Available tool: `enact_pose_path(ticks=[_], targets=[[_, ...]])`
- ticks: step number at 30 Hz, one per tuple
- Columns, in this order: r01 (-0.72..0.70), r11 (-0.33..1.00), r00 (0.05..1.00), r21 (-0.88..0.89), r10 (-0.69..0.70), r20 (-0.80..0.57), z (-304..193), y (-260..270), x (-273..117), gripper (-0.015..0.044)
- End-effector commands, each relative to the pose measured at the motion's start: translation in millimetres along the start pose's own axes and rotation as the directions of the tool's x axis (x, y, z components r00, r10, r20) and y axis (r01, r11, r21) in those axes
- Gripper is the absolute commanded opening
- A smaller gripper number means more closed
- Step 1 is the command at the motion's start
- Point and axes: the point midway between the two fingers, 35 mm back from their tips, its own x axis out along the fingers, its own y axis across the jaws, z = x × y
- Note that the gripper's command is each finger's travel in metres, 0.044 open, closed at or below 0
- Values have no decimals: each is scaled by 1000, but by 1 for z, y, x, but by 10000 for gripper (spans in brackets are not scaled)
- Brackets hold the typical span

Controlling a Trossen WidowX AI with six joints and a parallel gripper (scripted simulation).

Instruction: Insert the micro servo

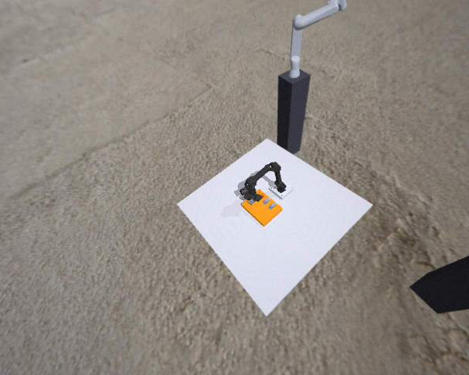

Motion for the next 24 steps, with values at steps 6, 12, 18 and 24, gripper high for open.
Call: enact_pose_path(ticks=[6,12,18,24], targets=[[-1,1000,1000,9,0,13,-31,3,-4,0],[-1,1000,1000,9,0,11,-56,4,-3,0],[-1,1000,1000,9,1,10,-79,6,-3,0],[-1,999,1000,48,1,8,-100,8,-2,0]])
